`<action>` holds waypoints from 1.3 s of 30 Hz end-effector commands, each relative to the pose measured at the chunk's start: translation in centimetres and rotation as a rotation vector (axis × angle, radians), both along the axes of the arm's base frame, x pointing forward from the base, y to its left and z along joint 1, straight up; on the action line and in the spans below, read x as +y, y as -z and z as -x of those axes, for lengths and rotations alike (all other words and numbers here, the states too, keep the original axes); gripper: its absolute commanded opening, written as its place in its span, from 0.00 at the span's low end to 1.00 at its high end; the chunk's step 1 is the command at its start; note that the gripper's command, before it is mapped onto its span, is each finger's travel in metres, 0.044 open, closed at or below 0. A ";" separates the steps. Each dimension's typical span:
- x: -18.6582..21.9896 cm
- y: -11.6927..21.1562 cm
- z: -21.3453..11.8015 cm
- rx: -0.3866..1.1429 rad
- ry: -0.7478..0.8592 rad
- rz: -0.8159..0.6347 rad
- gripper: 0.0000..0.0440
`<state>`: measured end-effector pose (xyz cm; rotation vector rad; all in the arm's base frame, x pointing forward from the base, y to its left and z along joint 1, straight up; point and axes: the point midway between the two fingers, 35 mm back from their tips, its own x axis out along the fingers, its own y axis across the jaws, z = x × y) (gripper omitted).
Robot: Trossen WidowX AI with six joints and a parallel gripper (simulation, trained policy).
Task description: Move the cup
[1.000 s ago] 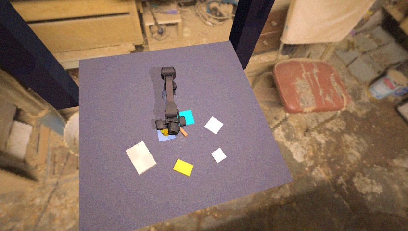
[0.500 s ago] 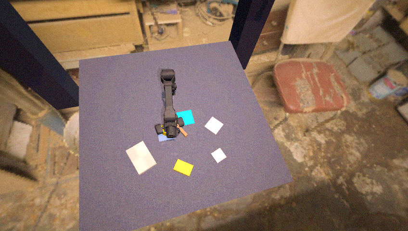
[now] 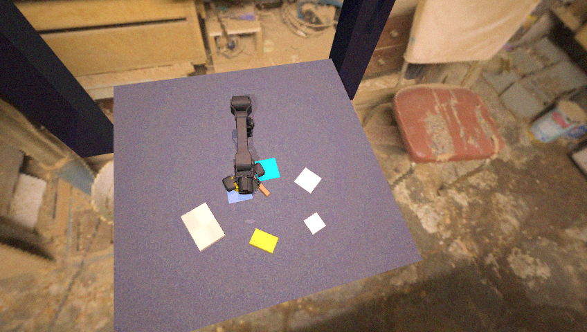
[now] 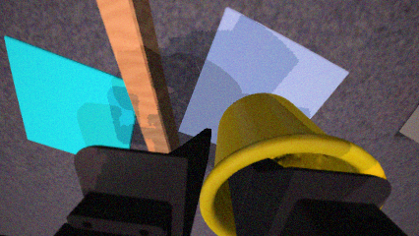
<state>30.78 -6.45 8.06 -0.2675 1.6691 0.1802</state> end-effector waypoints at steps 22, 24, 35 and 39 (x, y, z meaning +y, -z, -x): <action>6.3 -4.5 -0.4 -0.090 -0.139 -0.025 0.00; 7.0 -4.6 -0.4 -0.099 -0.150 -0.025 0.00; 10.8 -4.8 0.1 -0.141 -0.192 -0.029 0.00; 12.0 -4.7 0.5 -0.153 -0.202 -0.031 0.00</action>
